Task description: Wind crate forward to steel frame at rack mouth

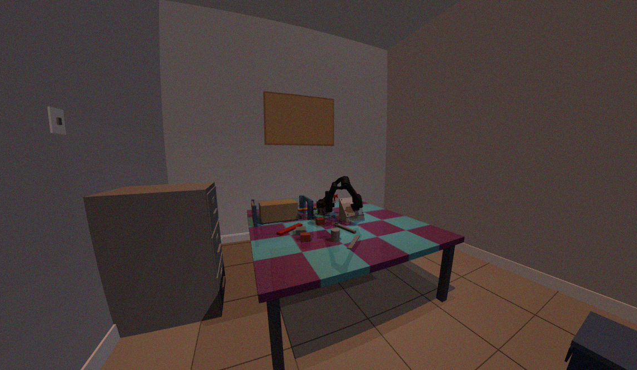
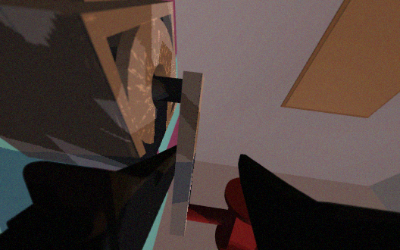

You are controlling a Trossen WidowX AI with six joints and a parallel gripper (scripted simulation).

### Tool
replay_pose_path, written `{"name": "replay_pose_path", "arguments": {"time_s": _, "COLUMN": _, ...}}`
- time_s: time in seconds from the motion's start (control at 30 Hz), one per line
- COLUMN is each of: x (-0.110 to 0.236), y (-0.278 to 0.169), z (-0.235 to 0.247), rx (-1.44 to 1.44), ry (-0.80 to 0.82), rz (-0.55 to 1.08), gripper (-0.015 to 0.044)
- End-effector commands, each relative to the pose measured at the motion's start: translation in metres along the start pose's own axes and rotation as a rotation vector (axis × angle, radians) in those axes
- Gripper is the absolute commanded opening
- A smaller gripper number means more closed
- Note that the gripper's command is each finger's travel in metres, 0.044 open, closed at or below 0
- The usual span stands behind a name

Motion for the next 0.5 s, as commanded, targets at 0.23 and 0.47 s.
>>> {"name": "replay_pose_path", "arguments": {"time_s": 0.23, "x": 0.002, "y": 0.001, "z": 0.0, "rx": 0.0, "ry": 0.001, "rz": -0.001, "gripper": 0.024}}
{"name": "replay_pose_path", "arguments": {"time_s": 0.47, "x": 0.075, "y": 0.006, "z": 0.0, "rx": 0.005, "ry": 0.012, "rz": -0.007, "gripper": 0.024}}
Point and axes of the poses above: the point midway between the two fingers, 35 mm back from their tips, its own x axis back along the fingers, its own z axis across the jaws, y = z × x, the point moved 6 cm from there along x, back along the fingers, and after that the axes turned 7 degrees about x, right-handed, at the moved point
